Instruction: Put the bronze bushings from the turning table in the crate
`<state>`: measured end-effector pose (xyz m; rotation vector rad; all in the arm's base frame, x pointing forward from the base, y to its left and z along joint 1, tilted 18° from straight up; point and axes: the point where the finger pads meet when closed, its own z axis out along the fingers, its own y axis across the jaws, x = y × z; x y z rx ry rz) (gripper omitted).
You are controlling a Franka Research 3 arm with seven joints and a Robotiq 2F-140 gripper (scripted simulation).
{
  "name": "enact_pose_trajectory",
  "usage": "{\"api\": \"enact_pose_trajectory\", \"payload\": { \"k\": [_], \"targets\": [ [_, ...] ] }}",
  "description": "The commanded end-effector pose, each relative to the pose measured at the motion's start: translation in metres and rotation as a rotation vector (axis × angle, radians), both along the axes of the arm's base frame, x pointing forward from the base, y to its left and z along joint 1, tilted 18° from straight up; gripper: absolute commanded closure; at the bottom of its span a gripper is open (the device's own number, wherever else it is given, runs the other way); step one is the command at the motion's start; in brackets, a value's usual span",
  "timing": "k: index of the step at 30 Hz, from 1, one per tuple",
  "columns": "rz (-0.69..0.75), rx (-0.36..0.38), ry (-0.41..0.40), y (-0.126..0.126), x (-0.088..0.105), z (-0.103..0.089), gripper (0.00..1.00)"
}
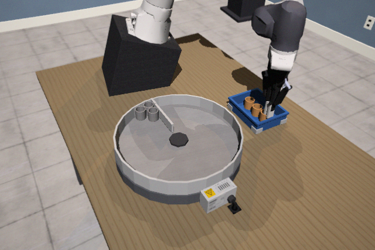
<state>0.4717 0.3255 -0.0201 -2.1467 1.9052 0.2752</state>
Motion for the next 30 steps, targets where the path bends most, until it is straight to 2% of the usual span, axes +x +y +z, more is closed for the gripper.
{"api": "enact_pose_trajectory", "payload": {
  "k": [1, 30],
  "targets": [
    [-0.004, 0.0, -0.003, 0.0001, 0.002, -0.0008, 1.0],
    [-0.004, 0.0, -0.003, 0.0011, 0.0025, -0.0038, 1.0]
  ]
}}
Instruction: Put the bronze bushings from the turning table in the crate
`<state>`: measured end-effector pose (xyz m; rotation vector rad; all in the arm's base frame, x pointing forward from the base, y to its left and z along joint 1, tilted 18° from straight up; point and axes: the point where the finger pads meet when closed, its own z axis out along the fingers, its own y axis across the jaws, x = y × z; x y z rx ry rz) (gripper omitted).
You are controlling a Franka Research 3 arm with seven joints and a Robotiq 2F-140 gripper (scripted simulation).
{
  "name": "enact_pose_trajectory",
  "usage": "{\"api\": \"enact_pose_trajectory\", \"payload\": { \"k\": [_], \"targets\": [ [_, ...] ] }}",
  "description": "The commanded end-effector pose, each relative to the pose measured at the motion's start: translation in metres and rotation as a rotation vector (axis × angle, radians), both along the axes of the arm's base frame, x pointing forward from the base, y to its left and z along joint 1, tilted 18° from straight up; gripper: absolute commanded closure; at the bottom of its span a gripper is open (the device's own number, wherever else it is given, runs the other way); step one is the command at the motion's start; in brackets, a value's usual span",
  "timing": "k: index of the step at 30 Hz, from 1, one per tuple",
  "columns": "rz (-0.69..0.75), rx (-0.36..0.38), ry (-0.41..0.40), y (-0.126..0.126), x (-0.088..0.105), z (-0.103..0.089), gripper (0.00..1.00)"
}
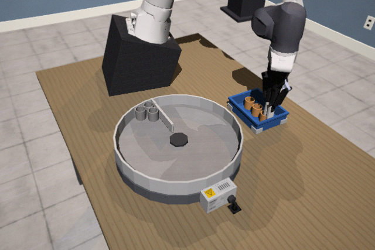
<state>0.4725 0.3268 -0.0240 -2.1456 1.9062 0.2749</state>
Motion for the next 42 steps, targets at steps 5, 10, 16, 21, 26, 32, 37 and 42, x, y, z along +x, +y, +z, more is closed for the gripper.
{"api": "enact_pose_trajectory", "payload": {
  "k": [5, 10, 16, 21, 26, 32, 37, 42],
  "targets": [
    [-0.003, 0.0, -0.003, -0.0002, 0.0017, 0.0002, 1.0],
    [-0.003, 0.0, -0.003, -0.0002, 0.0017, 0.0002, 1.0],
    [-0.003, 0.0, -0.003, -0.0002, 0.0017, 0.0002, 1.0],
    [-0.003, 0.0, -0.003, -0.0002, 0.0017, 0.0002, 1.0],
    [-0.003, 0.0, -0.003, -0.0002, 0.0017, 0.0002, 0.9],
    [-0.003, 0.0, -0.003, -0.0002, 0.0017, 0.0002, 0.9],
    [-0.003, 0.0, -0.003, -0.0002, 0.0017, 0.0002, 0.9],
    [-0.003, 0.0, -0.003, -0.0002, 0.0017, 0.0002, 0.9]
  ]
}}
